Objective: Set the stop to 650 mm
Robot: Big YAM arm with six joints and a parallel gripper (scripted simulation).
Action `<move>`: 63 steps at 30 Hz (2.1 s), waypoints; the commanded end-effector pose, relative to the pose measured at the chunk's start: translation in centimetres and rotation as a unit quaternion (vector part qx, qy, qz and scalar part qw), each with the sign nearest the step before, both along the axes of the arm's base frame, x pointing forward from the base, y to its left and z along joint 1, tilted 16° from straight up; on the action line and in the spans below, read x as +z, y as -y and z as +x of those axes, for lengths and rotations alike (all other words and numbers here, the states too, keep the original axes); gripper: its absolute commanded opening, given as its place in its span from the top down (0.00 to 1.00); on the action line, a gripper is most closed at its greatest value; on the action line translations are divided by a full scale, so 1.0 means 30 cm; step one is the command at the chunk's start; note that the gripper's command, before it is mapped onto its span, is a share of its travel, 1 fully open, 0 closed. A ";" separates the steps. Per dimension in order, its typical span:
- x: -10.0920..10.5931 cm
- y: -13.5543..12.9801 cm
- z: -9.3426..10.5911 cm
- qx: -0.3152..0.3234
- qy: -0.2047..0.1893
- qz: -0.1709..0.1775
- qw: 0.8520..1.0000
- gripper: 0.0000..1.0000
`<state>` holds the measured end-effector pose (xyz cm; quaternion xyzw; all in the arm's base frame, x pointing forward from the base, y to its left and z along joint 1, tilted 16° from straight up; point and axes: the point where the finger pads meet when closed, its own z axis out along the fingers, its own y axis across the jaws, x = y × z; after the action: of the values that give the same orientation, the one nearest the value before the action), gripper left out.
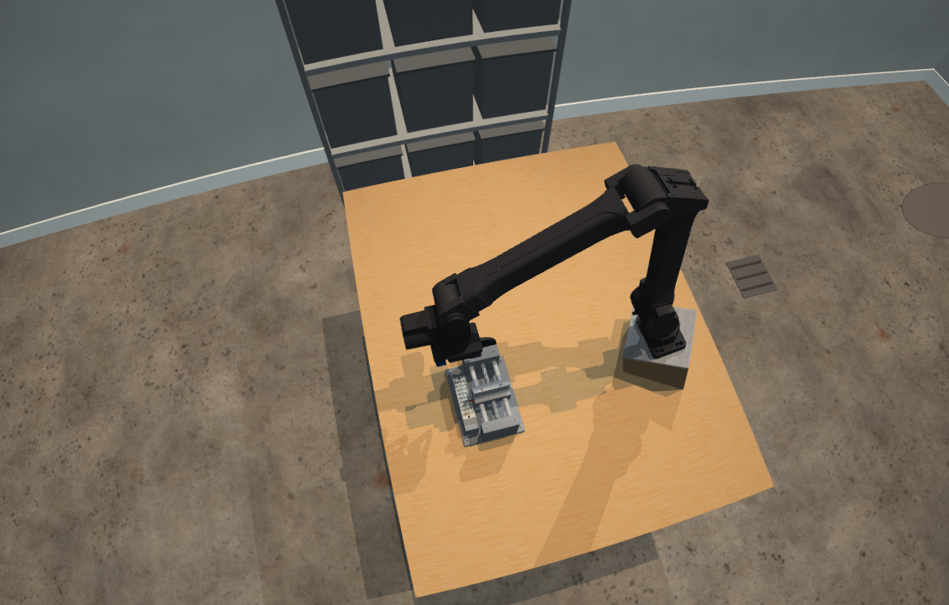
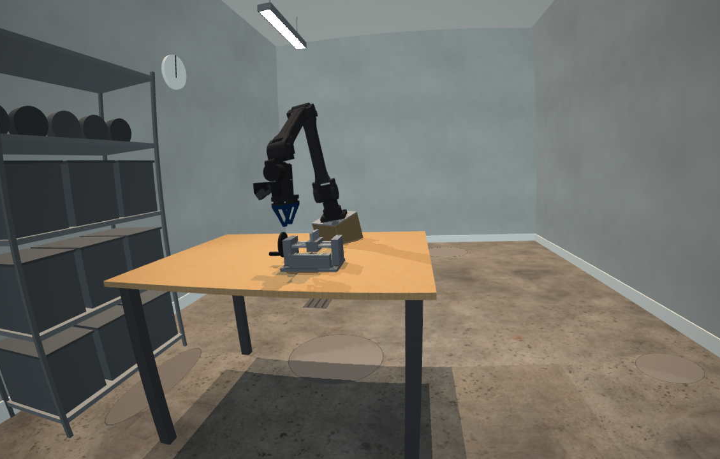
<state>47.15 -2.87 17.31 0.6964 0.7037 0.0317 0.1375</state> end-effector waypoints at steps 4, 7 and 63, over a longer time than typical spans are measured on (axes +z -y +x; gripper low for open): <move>0.046 0.027 0.034 -0.013 0.013 -0.002 1.000 0.47; 0.046 0.027 0.034 -0.013 0.013 -0.002 1.000 0.47; 0.037 0.291 -0.116 0.009 0.013 -0.006 1.000 0.47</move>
<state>42.19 -12.01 17.83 0.7039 0.6957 0.0317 0.1400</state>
